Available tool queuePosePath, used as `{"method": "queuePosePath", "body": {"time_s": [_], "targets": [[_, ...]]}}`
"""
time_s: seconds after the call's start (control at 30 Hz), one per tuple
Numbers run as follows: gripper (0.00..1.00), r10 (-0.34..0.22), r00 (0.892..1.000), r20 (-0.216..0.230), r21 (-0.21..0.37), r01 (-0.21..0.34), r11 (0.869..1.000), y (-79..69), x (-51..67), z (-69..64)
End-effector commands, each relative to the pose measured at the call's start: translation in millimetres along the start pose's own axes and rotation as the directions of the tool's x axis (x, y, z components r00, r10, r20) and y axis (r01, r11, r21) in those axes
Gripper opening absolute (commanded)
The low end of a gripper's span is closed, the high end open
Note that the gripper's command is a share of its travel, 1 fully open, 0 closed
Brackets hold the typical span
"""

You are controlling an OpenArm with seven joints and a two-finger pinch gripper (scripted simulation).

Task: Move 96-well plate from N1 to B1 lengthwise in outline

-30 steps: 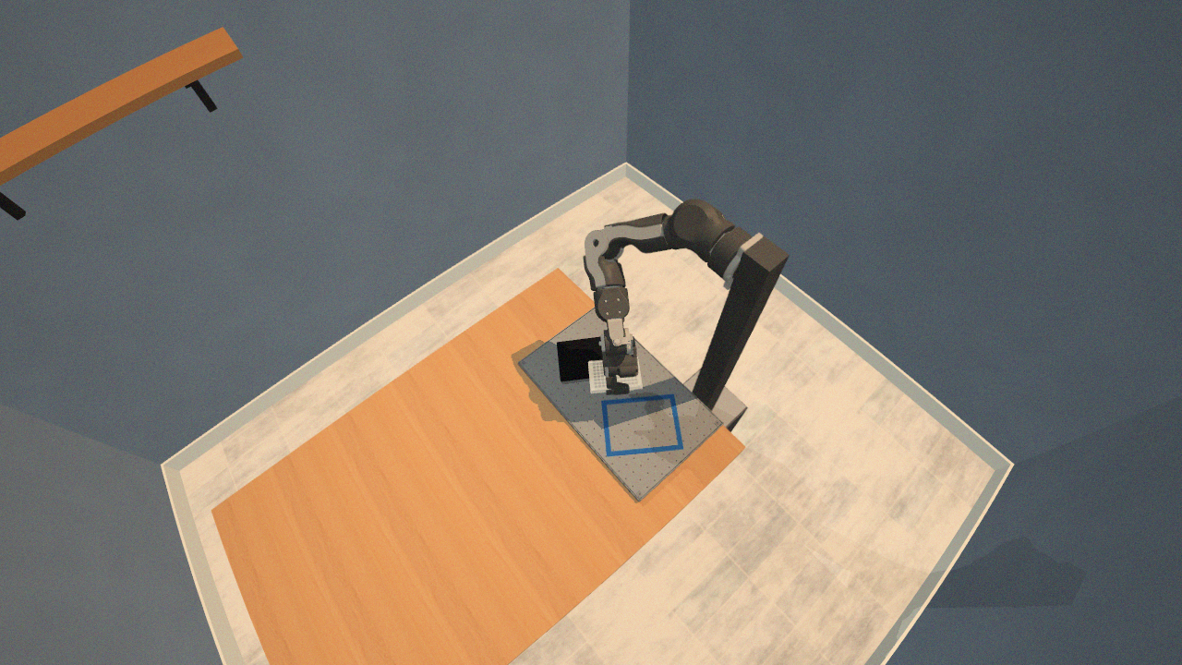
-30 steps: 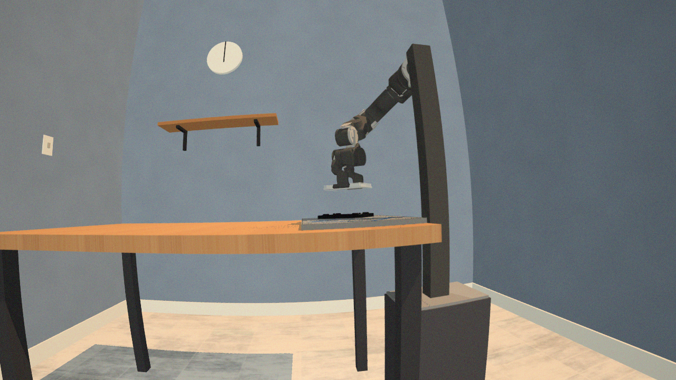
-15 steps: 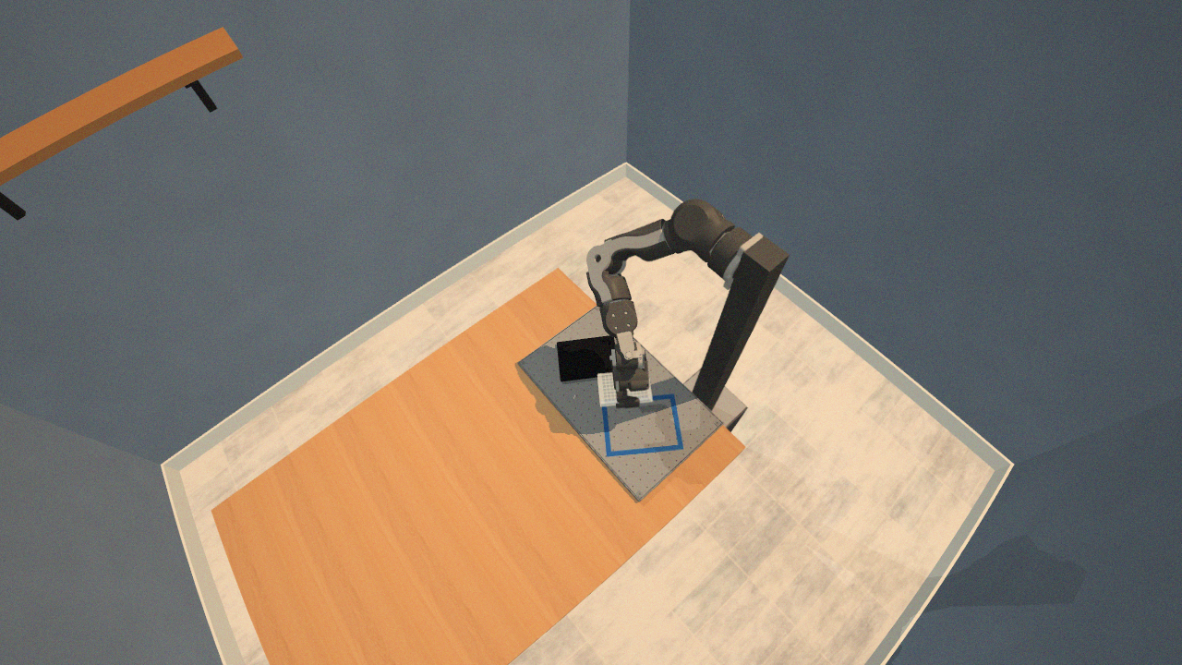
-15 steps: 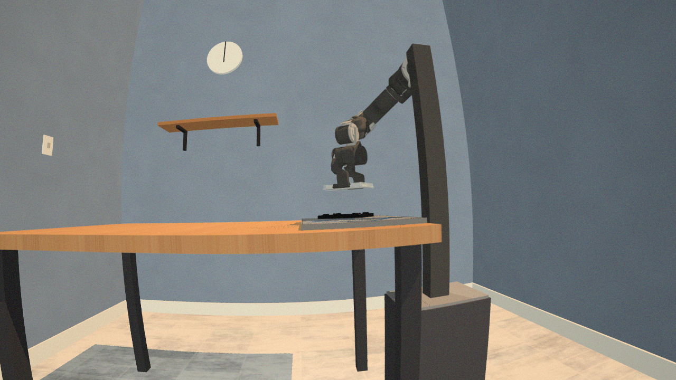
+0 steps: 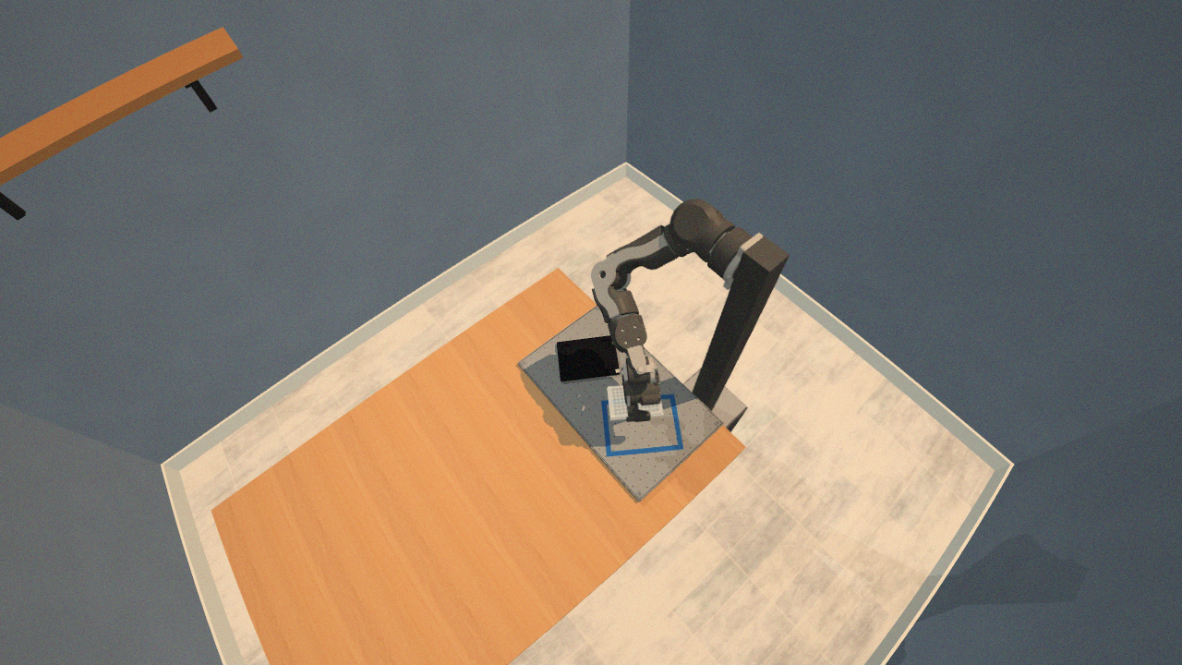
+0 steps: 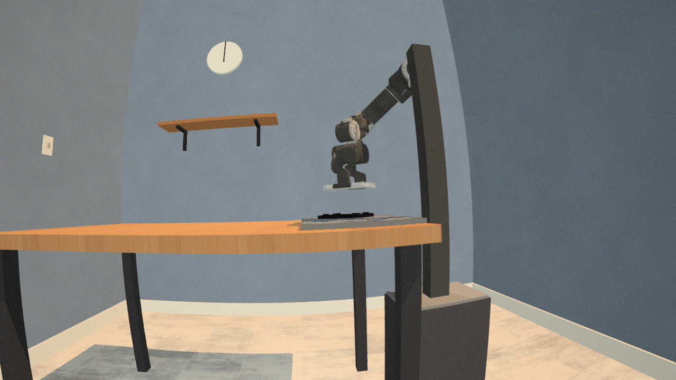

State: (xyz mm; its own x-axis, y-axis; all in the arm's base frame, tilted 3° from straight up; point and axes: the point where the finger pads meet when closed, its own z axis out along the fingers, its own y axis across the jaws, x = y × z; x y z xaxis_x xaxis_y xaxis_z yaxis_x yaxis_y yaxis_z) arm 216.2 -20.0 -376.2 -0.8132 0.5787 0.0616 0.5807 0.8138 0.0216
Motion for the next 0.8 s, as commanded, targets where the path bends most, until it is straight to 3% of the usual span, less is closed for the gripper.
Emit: {"method": "queuePosePath", "body": {"time_s": [0.0,0.1,0.27,0.67,0.77], "targets": [[0.0,0.003,1.0,0.003,0.005,-0.003,1.0,-1.3,-1.0,-0.2],[0.0,0.003,1.0,0.003,0.005,-0.003,1.0,-1.3,-1.0,-0.2],[0.0,0.003,1.0,0.002,0.005,-0.003,1.0,33.8,20.2,3.7],[0.0,0.003,1.0,0.002,0.005,-0.003,1.0,33.8,20.2,3.7],[0.0,0.002,1.0,0.001,0.003,-0.002,1.0,39.4,23.9,4.5]]}}
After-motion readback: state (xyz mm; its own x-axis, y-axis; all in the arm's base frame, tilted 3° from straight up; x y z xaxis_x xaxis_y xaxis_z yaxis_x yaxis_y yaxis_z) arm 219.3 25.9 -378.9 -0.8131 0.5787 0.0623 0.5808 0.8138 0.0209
